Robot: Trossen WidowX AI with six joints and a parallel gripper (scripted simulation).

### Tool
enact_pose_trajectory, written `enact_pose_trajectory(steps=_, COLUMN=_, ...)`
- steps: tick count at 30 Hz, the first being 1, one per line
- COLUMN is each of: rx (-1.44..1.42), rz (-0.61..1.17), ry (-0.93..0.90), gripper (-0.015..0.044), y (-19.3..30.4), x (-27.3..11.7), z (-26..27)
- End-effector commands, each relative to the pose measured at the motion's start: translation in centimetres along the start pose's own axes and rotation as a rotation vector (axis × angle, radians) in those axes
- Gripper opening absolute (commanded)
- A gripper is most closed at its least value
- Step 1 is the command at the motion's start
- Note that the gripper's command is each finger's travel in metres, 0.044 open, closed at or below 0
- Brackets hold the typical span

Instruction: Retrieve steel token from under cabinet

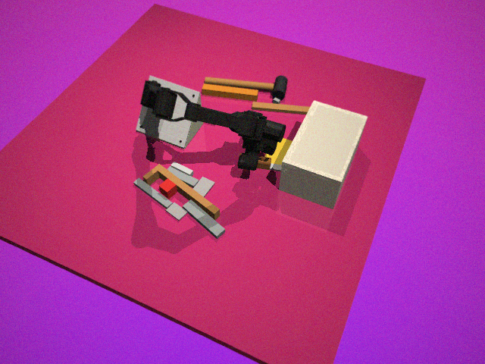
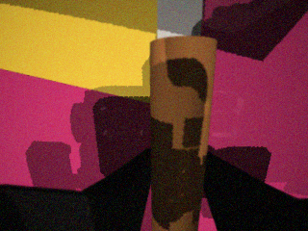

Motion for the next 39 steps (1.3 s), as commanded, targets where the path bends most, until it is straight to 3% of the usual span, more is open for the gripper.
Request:
enact_pose_trajectory(steps=1, rx=-0.008, rz=0.001, ry=-0.009, gripper=0.0, y=0.0, x=0.1, z=0.4)
enact_pose_trajectory(steps=39, rx=-0.009, rz=0.002, ry=-0.009, gripper=0.0, y=3.3, x=0.1, z=0.5)
Point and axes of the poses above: the point midway between the two fingers, 35 mm back from their tips, its own x axis out along the fingers, its own z axis across the jaws, y = z × x, the point moved 3 cm from there along -x, back along the fingers, and after that the axes turned 6 degrees about -x, right-handed, at the moved point
